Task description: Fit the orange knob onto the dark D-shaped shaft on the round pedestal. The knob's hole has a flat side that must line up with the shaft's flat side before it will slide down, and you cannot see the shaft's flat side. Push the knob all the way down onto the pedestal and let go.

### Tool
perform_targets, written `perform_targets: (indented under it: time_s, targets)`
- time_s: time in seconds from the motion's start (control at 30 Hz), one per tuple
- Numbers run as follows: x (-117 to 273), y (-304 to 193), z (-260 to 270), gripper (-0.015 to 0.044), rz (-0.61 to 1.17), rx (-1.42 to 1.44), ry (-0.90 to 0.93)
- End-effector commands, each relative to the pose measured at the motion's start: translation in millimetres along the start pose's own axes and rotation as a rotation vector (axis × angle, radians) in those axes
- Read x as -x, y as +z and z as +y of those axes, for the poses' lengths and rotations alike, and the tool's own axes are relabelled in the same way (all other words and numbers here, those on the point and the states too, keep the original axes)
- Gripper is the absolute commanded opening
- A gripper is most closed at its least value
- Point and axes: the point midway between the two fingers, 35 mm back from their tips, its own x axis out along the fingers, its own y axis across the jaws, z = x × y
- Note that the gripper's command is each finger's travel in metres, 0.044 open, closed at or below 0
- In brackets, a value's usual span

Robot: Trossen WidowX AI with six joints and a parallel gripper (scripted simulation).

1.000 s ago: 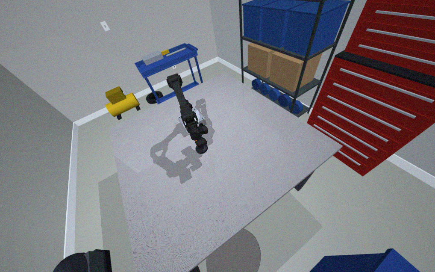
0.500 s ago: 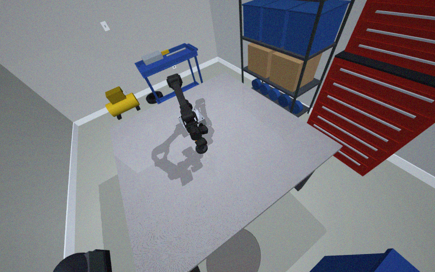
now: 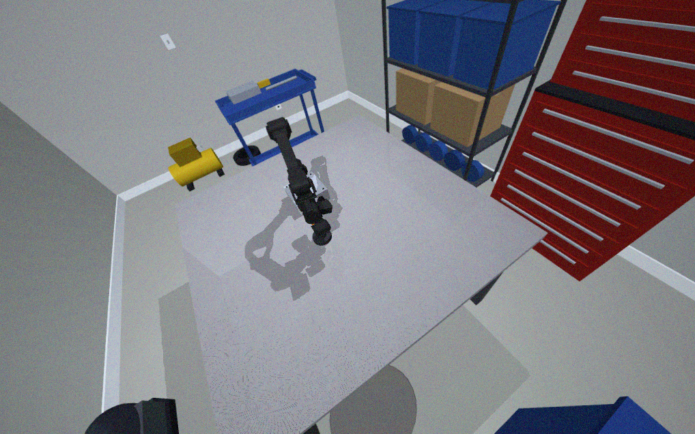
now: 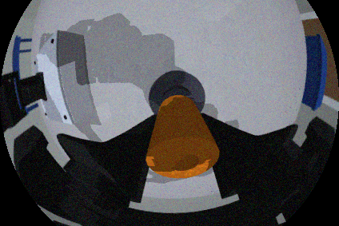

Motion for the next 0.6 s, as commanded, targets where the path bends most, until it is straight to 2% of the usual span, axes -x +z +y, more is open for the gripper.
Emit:
perform_targets:
  time_s: [0.0, 0.57]
  targets:
    - [4.8, -0.5, -2.2, 0.0, 0.0, 0.007, -0.007]
    - [-2.0, 0.2, -1.1, 0.0, 0.0, 0.047, -0.006]
